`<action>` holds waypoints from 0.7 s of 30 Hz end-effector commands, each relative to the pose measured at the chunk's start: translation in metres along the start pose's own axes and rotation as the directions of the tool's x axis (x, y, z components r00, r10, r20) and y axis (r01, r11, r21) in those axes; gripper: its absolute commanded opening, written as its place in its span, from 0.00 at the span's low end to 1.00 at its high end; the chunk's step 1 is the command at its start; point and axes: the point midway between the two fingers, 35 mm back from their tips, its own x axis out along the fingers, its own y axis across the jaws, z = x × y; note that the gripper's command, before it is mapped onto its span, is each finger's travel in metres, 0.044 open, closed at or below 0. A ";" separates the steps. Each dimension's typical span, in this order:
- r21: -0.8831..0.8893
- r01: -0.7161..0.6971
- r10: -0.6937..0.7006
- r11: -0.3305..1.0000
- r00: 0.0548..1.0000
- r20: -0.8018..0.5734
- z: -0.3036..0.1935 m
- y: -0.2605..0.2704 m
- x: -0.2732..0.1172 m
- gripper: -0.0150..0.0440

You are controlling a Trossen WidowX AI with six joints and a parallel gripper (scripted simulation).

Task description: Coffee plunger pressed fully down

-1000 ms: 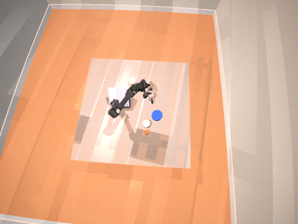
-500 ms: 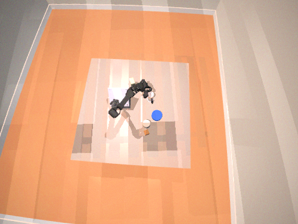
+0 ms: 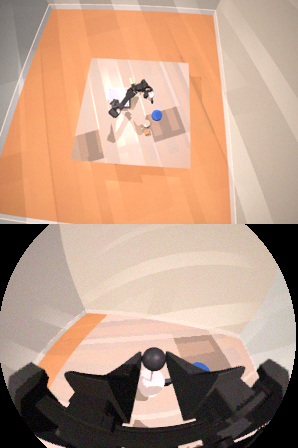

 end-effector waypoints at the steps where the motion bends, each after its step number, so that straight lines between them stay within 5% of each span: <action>1: -0.011 -0.004 0.003 1.000 1.000 -0.019 -0.012 0.002 0.007 0.46; 21: -0.011 -0.005 0.004 1.000 1.000 -0.021 -0.039 0.003 0.028 0.46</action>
